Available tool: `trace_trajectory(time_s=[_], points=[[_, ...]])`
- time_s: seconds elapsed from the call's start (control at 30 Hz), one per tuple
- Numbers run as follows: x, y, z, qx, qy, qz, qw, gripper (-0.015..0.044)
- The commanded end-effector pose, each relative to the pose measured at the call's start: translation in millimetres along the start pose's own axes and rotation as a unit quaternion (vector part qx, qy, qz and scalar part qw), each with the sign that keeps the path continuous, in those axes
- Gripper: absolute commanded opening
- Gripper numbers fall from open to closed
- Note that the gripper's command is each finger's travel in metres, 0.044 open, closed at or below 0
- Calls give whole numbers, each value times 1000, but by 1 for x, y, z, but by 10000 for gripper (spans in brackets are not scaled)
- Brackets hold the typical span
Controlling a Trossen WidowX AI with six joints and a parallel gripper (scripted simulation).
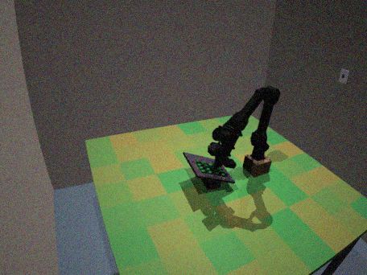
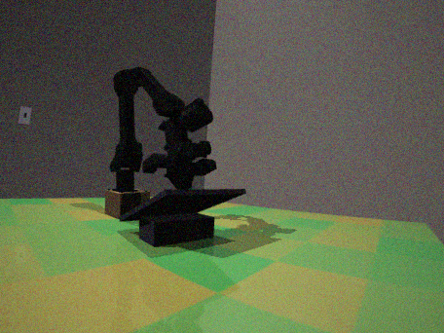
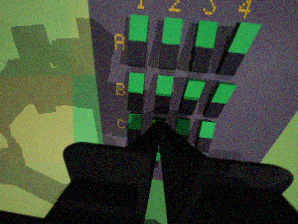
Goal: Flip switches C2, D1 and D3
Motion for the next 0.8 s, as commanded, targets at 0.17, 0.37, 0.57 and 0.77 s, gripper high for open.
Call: trace_trajectory(time_s=[0.17, 0.37, 0.57, 0.77], points=[[3, 1, 1, -1, -3, 2, 1000, 0], [3, 1, 1, -1, -3, 2, 1000, 0], [4, 1, 1, -1, -3, 2, 1000, 0], [5, 1, 1, -1, -3, 2, 1000, 0]])
Point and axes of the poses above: the point midway between the two fingers, 35 mm back from their tips, its own x axis out along the fingers, its own z axis across the jaws, y = z × x, the point moved 5 cm from there along -x, back along the fingers, and after that the axes turned 13 degrees about -x, right-handed, at the moved point
